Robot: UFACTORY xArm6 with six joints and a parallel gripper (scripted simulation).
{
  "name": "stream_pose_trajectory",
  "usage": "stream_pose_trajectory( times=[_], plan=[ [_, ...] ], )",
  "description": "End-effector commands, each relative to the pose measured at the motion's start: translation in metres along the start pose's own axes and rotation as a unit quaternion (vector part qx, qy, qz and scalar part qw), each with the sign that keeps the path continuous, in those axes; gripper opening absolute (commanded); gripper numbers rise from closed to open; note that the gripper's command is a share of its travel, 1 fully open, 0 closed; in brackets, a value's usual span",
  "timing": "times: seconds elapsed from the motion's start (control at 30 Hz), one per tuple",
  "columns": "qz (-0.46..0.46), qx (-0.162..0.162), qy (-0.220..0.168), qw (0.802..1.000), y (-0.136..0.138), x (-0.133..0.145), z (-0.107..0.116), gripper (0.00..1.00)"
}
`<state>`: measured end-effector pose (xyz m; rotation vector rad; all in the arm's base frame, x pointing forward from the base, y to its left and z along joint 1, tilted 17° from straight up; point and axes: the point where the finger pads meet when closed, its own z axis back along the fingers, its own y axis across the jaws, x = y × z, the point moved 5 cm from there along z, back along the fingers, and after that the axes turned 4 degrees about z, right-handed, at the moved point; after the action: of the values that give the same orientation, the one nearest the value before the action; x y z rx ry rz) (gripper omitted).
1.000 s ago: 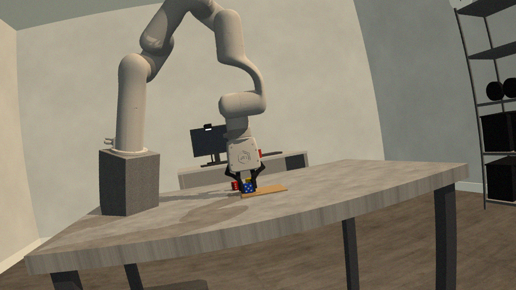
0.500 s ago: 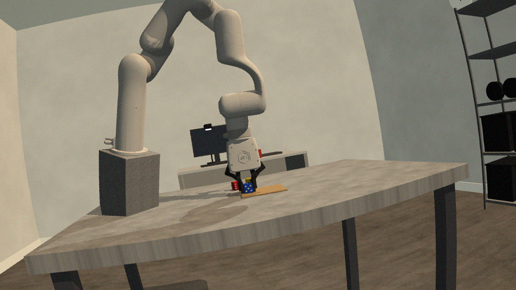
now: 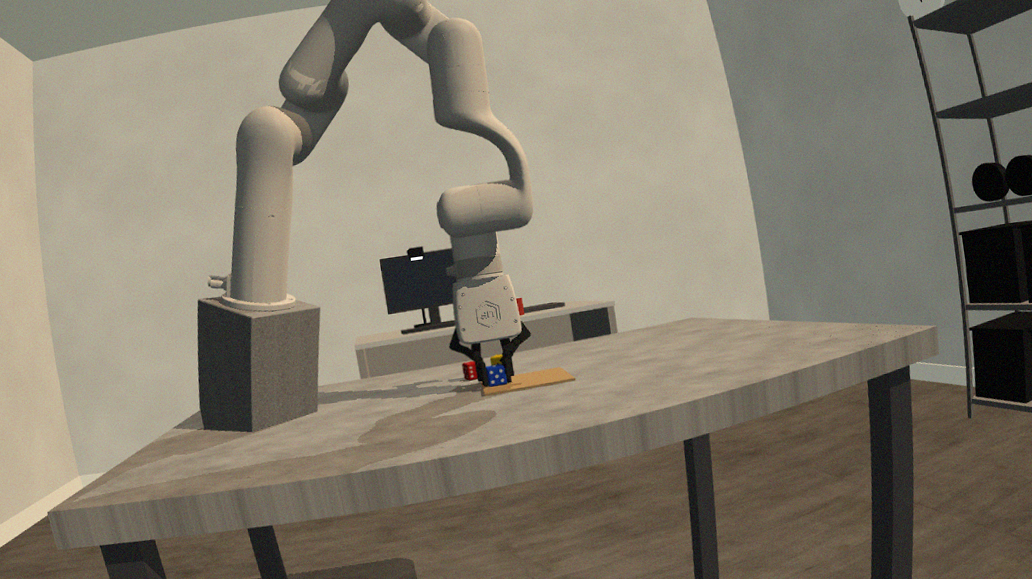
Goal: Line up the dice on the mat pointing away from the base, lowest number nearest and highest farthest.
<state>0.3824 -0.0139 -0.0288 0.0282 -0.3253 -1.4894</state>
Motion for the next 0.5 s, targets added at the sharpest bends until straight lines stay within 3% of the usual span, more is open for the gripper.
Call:
stream_pose_trajectory(
  times=[0.0, 0.1, 0.47],
  plan=[
    [0.0, 0.001, 0.0, 1.0, 0.0009, 0.0, 0.0006, 0.31],
    [0.0, 0.001, 0.0, 1.0, 0.0009, 0.0, 0.0006, 0.31],
    [0.0, 0.001, 0.0, 1.0, 0.0009, 0.0, 0.0006, 0.47]
  ],
)
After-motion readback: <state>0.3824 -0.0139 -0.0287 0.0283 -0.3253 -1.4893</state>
